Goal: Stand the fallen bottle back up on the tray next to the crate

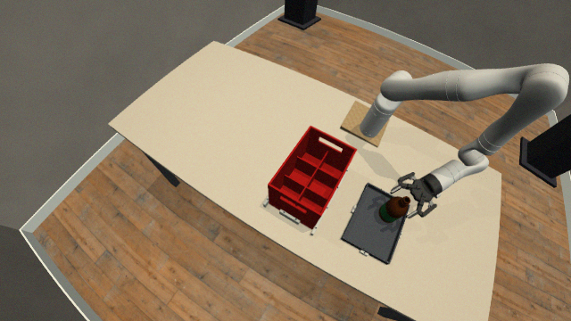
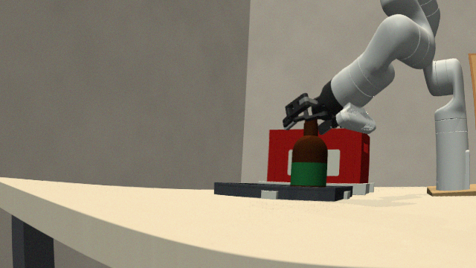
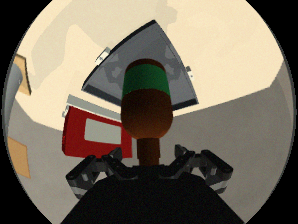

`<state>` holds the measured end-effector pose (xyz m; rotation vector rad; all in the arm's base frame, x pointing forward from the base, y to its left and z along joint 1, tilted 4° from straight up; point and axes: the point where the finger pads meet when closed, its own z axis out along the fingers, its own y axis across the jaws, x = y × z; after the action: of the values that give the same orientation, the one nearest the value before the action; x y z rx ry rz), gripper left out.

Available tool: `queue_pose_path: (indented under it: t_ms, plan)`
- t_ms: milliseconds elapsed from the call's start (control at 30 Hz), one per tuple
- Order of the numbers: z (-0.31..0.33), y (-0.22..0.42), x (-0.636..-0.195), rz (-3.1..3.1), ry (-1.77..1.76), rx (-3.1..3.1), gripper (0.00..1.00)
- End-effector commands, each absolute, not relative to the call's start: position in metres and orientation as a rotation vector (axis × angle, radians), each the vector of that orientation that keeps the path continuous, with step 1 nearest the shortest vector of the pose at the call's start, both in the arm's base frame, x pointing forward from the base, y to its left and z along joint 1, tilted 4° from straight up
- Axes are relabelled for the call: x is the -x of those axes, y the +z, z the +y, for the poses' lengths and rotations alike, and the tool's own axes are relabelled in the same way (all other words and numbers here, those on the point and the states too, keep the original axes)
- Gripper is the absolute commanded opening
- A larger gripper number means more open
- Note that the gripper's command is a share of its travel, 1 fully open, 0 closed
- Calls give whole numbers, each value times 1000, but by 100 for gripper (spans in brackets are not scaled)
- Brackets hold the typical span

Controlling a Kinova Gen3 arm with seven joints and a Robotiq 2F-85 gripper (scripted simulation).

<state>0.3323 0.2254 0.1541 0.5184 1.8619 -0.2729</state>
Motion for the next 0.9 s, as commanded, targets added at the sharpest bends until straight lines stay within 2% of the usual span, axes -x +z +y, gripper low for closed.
queue_pose_path:
  t_ms: [0,867]
  plan:
    - [226,159,-333,1861,-267,-523,100]
    - [223,205,-331,1861,-267,-523,100]
